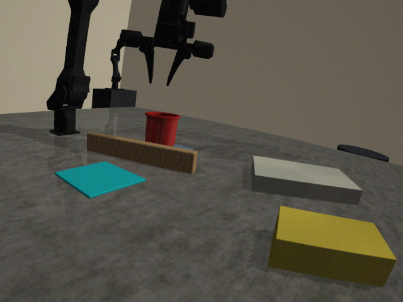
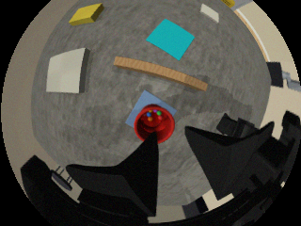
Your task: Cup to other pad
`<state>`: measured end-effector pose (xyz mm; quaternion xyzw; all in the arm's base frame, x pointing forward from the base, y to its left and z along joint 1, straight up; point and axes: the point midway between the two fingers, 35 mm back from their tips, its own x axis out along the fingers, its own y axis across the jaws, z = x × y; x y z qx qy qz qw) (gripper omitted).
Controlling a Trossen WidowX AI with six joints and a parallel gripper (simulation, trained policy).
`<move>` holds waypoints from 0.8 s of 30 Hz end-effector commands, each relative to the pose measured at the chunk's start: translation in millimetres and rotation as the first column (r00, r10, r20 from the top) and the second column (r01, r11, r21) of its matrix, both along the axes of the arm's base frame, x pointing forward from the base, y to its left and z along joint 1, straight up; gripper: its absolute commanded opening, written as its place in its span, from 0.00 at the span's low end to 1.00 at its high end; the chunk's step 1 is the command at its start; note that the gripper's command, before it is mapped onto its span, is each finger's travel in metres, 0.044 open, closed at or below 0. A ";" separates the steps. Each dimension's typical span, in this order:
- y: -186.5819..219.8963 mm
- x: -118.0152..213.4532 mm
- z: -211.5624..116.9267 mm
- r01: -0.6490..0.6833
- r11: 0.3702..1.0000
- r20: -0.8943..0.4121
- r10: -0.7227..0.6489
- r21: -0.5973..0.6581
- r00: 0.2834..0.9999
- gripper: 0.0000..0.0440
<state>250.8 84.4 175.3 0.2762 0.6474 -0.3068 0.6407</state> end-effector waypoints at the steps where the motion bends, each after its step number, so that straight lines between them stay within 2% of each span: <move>1: -1.8 -2.8 -12.7 0.014 1.000 -0.031 -0.015 -0.025 0.999 0.36; 24: -3.1 -12.9 -73.4 -0.003 0.996 -0.120 -0.008 -0.088 0.993 0.43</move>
